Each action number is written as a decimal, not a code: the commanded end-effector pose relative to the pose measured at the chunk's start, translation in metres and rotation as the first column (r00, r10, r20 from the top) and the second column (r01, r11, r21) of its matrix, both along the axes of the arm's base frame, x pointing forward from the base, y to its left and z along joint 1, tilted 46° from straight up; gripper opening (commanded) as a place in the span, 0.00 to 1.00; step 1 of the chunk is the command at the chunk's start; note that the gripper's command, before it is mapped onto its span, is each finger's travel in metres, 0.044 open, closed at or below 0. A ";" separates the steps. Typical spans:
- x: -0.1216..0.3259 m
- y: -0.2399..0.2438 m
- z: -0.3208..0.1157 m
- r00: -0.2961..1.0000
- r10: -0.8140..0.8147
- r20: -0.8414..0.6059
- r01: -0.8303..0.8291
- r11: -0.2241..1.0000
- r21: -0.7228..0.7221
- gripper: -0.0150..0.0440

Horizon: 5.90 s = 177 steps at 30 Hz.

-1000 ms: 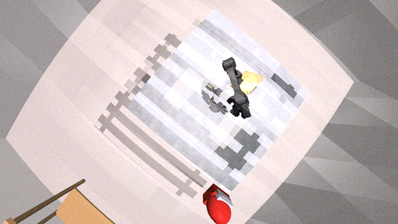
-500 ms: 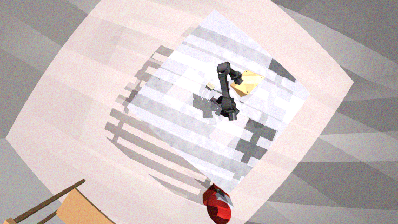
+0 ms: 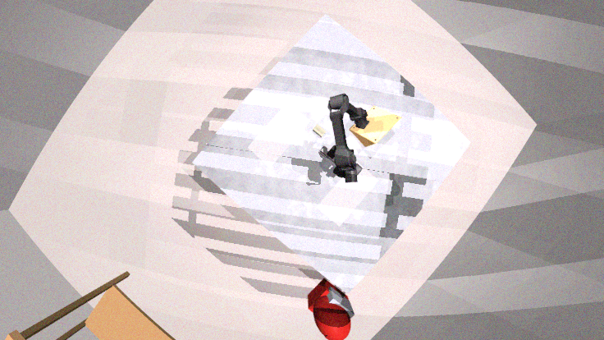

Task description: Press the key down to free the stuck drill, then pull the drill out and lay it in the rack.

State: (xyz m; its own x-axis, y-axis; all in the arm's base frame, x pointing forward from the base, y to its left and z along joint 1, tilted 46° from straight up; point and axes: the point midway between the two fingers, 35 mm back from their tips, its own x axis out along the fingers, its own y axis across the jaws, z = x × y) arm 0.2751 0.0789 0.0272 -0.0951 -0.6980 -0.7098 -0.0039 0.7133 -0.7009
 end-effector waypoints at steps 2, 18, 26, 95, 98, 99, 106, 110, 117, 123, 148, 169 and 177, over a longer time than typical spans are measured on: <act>-0.001 -0.004 -0.003 1.000 0.002 -0.006 -0.002 1.000 -0.005 0.25; -0.001 -0.007 -0.006 1.000 0.002 -0.006 -0.002 1.000 -0.005 0.25; -0.003 -0.009 -0.007 1.000 0.002 -0.006 -0.002 1.000 -0.005 0.25; -0.001 -0.003 -0.001 1.000 0.002 -0.006 -0.002 1.000 -0.003 0.52; 0.003 0.021 0.021 1.000 0.002 -0.007 -0.002 1.000 -0.003 0.65; 0.004 0.027 0.027 1.000 0.002 -0.007 -0.002 1.000 -0.003 0.70; 0.009 0.016 0.031 0.993 0.092 -0.070 -0.091 0.996 0.022 1.00; 0.015 -0.018 0.042 0.920 0.298 -0.254 -0.284 0.954 0.093 1.00; 0.016 -0.077 0.060 0.621 0.599 -0.506 -0.542 0.794 0.274 1.00; 0.009 -0.118 0.072 0.312 0.727 -0.612 -0.635 0.638 0.435 1.00; -0.004 -0.154 0.082 0.003 0.767 -0.641 -0.640 0.494 0.589 1.00; -0.004 -0.163 0.066 0.003 0.768 -0.641 -0.640 0.494 0.589 1.00; -0.005 -0.169 0.055 0.003 0.768 -0.641 -0.640 0.494 0.588 1.00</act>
State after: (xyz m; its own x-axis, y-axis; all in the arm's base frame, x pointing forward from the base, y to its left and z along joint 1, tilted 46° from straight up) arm 0.2710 -0.0873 0.0869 -0.0965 -0.7052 -0.7025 -0.9953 0.0663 0.0701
